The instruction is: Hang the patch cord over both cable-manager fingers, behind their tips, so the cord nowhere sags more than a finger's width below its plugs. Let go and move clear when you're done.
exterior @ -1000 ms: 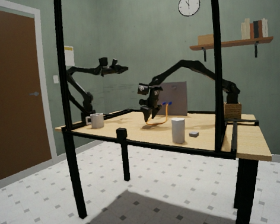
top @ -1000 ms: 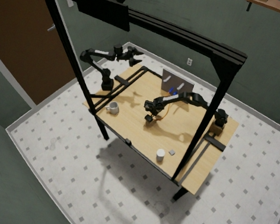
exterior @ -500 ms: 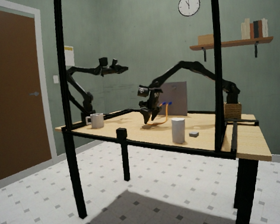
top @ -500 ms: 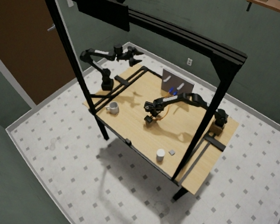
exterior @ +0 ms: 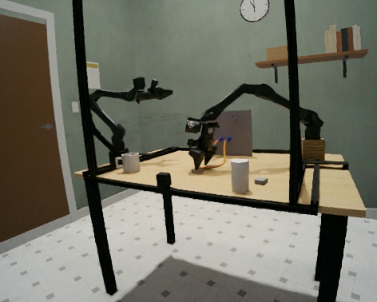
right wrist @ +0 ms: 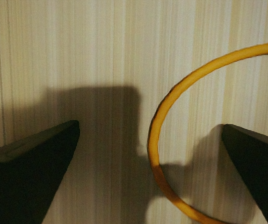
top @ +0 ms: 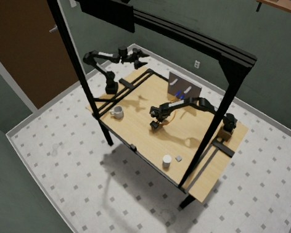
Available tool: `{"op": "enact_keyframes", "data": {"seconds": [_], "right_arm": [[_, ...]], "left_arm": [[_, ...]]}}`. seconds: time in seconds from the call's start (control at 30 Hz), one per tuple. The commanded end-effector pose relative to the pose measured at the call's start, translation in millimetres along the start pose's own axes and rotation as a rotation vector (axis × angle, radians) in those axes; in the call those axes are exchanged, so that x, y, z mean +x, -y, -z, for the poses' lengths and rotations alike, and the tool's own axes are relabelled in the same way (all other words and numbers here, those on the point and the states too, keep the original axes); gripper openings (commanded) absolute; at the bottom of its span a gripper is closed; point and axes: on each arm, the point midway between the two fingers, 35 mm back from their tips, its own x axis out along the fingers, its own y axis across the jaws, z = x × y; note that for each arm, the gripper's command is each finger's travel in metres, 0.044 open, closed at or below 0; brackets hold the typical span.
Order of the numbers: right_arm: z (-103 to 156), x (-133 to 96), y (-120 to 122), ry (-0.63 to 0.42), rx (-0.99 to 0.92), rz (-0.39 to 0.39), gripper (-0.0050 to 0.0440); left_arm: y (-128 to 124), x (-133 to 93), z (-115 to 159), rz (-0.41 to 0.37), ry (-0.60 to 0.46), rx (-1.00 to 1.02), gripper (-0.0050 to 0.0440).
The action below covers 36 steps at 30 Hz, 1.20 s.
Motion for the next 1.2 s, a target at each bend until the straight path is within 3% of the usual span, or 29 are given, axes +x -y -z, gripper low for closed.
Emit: {"op": "enact_keyframes", "data": {"seconds": [0.0,0.8,0.83,1.17], "right_arm": [[-3.3,-4.1,-0.6,0.008,0.001,-0.009,0.0440],[-3.3,-4.1,-0.6,0.008,0.001,-0.009,0.0440],[-10.0,-13.5,-3.7,0.030,0.005,-0.017,0.0440],[-2.5,0.7,-1.0,0.011,0.001,-0.010,0.0440]], "left_arm": [[-0.4,-1.9,-4.2,0.000,0.013,0.003,0.0440],[-0.4,-1.9,-4.2,0.000,0.013,0.003,0.0440],[-0.4,-1.9,-4.2,0.000,0.013,0.003,0.0440],[-0.4,-1.9,-4.2,0.000,0.013,0.003,0.0440]]}}
